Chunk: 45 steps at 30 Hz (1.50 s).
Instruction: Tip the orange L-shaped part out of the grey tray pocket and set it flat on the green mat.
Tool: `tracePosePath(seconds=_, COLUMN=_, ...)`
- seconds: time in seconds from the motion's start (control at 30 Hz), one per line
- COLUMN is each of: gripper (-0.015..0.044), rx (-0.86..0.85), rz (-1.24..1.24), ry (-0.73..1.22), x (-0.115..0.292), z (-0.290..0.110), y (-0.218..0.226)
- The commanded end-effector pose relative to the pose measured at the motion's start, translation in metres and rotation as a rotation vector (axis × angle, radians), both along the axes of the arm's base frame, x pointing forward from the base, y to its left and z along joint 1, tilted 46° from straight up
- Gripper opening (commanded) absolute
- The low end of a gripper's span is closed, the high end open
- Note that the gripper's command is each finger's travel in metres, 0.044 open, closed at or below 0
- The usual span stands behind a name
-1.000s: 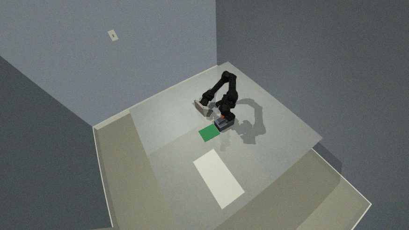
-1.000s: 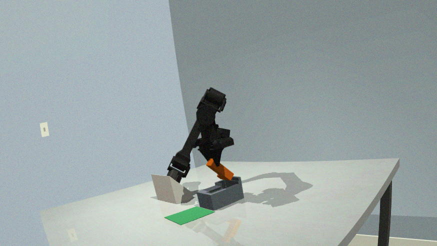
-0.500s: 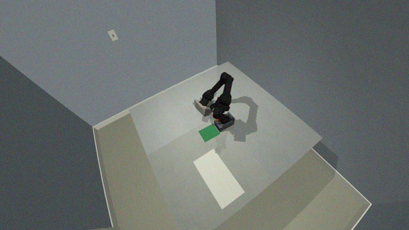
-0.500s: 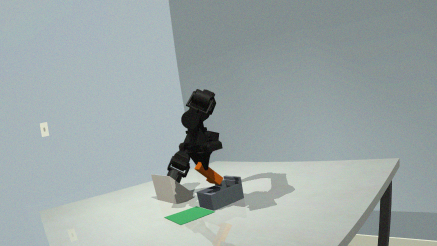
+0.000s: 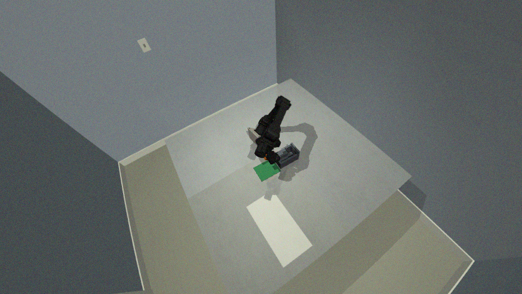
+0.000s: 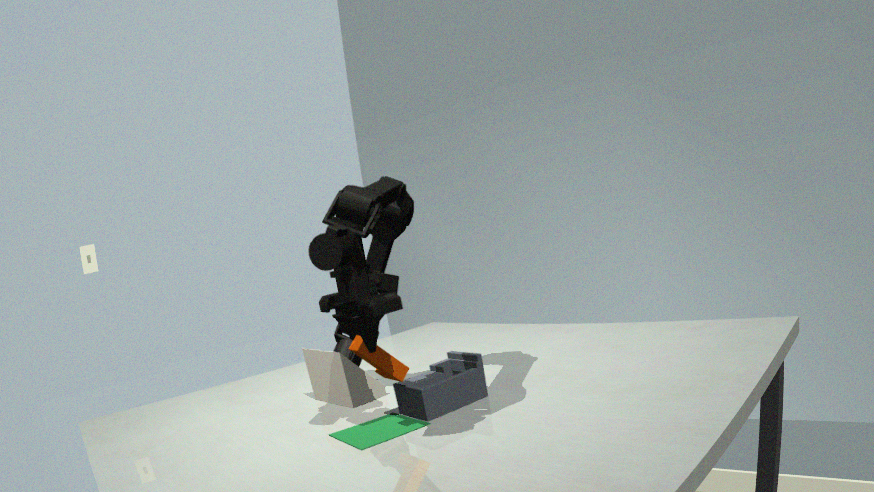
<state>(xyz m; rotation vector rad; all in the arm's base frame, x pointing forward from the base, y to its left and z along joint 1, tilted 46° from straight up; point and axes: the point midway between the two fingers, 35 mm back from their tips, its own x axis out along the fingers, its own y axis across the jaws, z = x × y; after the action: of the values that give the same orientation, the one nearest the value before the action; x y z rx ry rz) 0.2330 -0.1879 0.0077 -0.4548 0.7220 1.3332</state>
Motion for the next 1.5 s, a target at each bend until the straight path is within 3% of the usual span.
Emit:
tracePosePath(seconds=0.0, gripper=0.0, rx=-0.012, rz=-0.002, ry=-0.008, x=-0.006, z=-0.013, y=-0.017)
tracePosePath(seconds=0.3, gripper=0.0, rx=-0.013, rz=-0.002, ry=-0.008, x=-0.01, z=-0.024, y=-0.026)
tracePosePath(seconds=1.47, gripper=0.0, rx=-0.012, rz=-0.002, ry=-0.009, x=-0.005, z=-0.062, y=0.012)
